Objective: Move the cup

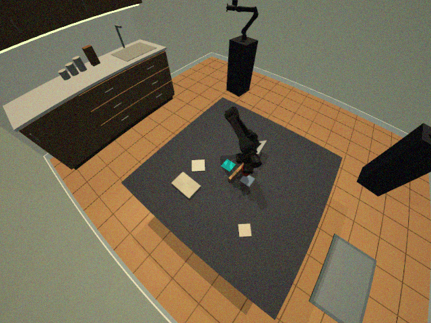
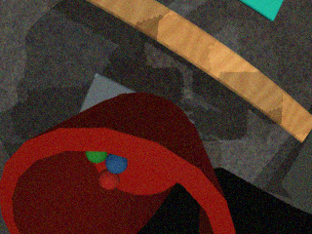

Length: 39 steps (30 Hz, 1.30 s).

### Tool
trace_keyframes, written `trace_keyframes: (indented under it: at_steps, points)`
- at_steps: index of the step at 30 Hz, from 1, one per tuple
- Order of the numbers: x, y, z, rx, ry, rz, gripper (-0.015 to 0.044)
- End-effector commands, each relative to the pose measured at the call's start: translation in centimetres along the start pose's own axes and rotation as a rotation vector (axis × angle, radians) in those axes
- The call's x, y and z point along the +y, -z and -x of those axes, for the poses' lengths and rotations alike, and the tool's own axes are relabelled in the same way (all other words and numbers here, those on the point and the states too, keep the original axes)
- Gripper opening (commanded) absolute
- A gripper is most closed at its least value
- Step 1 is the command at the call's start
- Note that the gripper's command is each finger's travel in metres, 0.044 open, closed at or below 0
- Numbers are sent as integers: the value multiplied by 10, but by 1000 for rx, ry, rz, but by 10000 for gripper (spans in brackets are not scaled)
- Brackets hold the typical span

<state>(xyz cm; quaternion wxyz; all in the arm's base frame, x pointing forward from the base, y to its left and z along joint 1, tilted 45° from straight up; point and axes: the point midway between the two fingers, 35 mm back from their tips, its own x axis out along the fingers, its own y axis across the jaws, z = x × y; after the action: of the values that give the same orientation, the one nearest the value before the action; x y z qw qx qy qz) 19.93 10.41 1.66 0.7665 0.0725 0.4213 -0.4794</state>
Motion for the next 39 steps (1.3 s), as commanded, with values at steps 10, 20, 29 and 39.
trace_keyframes:
  at_steps: [10, 20, 29, 39]
  points:
    - [-15, -22, 1, -2, -4, 3, 0]
    - [-26, -38, 2, -3, -4, 3, 0]
    - [-36, -52, 2, -4, -3, 3, 0]
    - [-47, -68, 3, -4, -2, 3, 0]
